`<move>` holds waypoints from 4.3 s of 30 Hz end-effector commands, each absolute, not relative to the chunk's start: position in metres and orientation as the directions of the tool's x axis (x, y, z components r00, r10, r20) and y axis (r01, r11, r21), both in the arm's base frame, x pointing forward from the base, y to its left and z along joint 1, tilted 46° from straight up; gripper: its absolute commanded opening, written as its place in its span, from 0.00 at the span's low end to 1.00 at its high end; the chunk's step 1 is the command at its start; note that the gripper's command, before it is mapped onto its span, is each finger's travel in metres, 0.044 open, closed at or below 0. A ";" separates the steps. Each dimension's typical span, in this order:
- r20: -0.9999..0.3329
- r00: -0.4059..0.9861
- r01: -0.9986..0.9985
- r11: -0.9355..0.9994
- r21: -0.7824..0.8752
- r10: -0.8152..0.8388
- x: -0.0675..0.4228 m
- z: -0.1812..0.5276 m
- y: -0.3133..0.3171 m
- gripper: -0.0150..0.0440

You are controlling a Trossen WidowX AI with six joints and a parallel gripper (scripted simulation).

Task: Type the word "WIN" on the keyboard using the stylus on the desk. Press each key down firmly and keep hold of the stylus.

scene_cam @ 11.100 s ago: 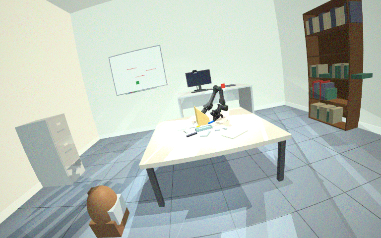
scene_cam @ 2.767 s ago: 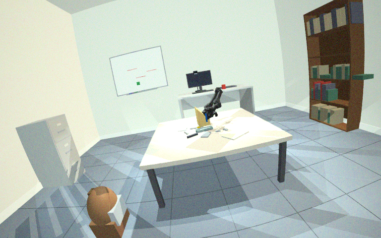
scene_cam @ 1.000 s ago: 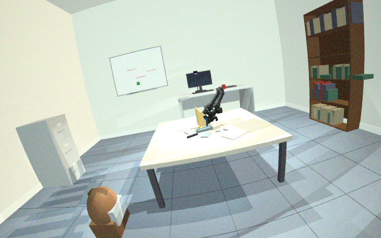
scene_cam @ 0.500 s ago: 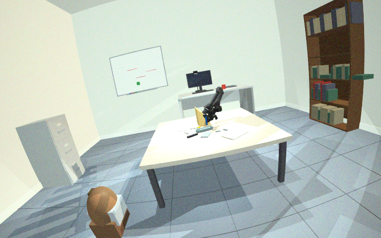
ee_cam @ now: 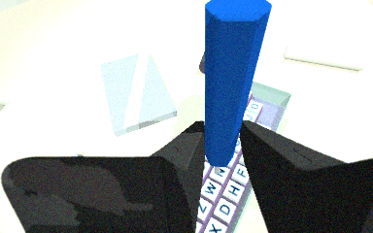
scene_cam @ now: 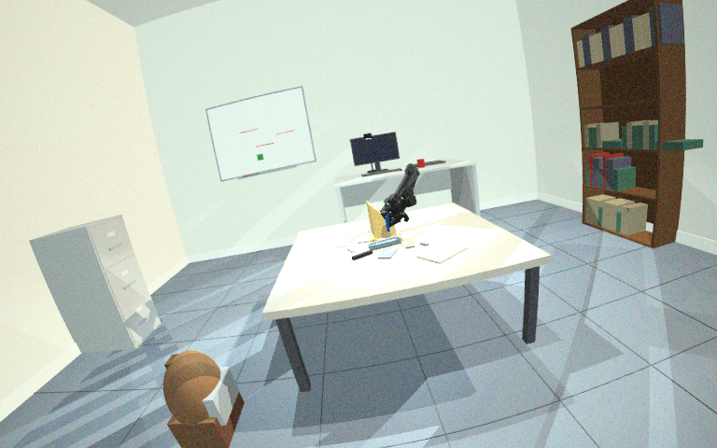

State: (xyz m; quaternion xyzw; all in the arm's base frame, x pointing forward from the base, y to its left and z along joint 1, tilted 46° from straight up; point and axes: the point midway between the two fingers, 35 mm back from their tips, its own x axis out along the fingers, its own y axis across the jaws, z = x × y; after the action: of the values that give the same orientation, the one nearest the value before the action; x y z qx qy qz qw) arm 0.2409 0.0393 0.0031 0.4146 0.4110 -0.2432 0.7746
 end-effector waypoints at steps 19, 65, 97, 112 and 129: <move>-0.841 0.539 0.719 0.539 0.439 -0.035 0.274 -0.034 0.006 0.25; -0.833 0.552 0.711 0.542 0.449 -0.035 0.285 -0.095 -0.017 0.39; -0.833 0.552 0.711 0.541 0.449 -0.034 0.284 -0.102 -0.009 0.39; -0.832 0.553 0.710 0.542 0.449 -0.036 0.288 -0.078 -0.035 0.39; -0.837 0.546 0.716 0.539 0.443 -0.037 0.283 -0.064 -0.022 0.25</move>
State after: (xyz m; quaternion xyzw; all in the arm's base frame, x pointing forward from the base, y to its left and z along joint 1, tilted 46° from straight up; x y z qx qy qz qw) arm 0.2844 -0.0252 -0.0706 0.4133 0.4128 -0.2406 0.7752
